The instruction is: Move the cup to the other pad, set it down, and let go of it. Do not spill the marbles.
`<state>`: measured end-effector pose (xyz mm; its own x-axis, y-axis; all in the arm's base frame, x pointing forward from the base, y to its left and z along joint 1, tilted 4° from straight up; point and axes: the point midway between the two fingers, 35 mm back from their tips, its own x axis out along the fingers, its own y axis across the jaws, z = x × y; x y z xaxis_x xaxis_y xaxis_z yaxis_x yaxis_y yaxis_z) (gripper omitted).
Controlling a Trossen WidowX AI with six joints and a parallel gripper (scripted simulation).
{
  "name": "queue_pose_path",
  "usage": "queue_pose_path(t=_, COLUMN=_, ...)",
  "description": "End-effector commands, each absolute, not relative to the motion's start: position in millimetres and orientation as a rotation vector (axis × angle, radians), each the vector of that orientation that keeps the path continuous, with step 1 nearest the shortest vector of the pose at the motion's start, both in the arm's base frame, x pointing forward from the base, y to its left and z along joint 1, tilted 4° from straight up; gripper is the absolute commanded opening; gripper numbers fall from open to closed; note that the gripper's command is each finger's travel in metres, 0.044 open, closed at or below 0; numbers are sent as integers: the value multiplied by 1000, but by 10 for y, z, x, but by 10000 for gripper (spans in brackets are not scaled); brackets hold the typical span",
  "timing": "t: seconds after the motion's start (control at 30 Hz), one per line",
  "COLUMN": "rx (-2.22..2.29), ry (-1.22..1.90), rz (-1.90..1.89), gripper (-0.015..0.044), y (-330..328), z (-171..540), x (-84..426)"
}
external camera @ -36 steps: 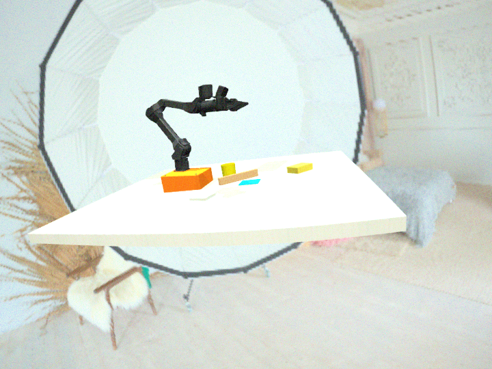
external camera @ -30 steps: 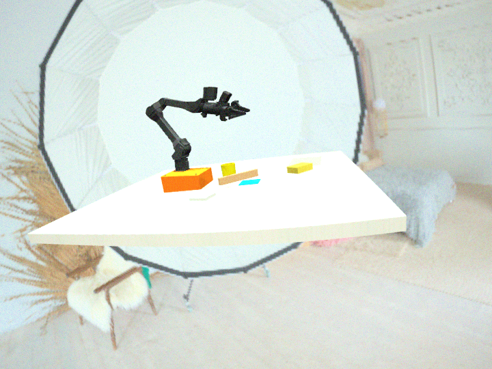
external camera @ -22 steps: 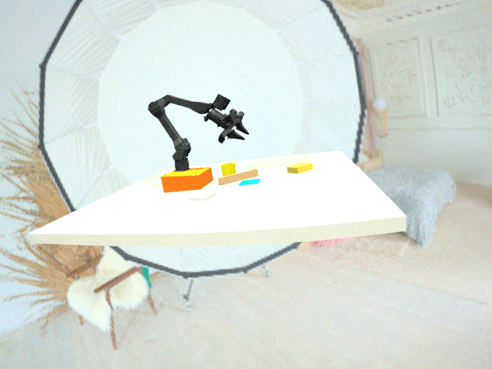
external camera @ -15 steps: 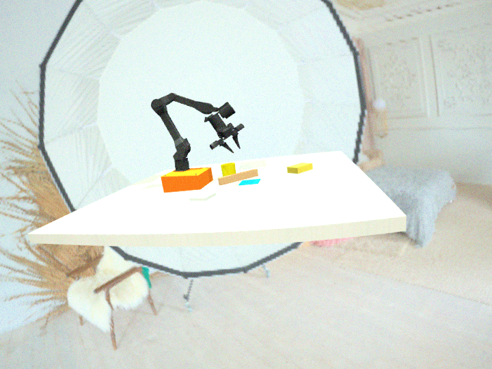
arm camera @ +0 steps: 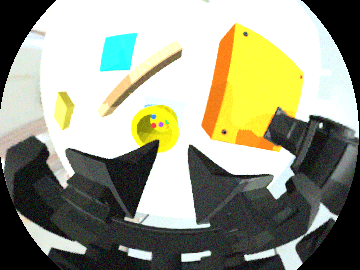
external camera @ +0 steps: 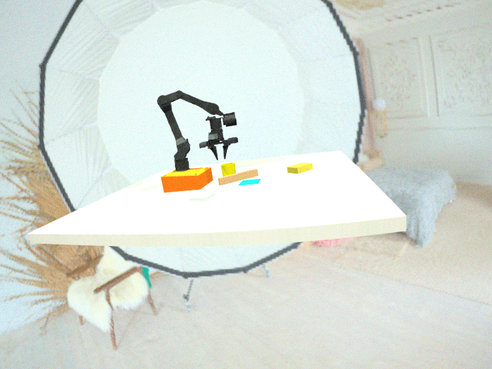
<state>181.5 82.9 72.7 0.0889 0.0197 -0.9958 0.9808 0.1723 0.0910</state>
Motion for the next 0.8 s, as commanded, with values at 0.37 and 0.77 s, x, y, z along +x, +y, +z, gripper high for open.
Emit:
queue_pose_path(t=0.37, rx=1133, ry=1223, rz=-1021, gripper=167, y=834, z=534, x=1853)
queue_pose_path(t=0.77, rx=1133, ry=1223, rz=-1021, gripper=167, y=837, z=340, x=1869)
